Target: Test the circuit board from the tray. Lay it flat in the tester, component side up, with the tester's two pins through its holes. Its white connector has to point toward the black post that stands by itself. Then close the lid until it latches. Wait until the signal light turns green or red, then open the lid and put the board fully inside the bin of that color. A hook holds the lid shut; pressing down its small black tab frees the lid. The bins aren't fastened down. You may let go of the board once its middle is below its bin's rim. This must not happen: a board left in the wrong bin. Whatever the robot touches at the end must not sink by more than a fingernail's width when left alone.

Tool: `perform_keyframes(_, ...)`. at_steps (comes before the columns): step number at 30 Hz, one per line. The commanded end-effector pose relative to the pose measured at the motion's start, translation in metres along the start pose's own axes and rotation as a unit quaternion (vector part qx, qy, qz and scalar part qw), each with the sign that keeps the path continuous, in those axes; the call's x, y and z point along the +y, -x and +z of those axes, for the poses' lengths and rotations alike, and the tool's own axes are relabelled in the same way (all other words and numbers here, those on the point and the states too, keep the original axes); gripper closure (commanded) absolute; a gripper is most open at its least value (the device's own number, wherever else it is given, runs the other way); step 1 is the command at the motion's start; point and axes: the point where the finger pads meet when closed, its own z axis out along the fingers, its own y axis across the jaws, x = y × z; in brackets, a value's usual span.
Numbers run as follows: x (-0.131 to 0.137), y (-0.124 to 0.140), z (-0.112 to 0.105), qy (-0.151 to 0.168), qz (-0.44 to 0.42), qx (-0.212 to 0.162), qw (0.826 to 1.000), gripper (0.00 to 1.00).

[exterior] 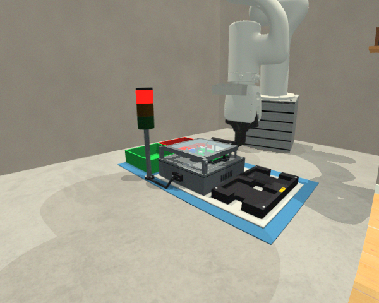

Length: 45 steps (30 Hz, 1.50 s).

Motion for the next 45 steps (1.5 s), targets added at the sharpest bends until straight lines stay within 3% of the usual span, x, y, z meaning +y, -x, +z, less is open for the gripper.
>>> perform_keyframes(1,-0.0001,-0.0006,-0.0001,0.000,0.000,0.001,1.000,1.00)
perform_keyframes(45,-0.0001,-0.0006,-0.0013,0.000,0.000,0.001,1.000,1.00)
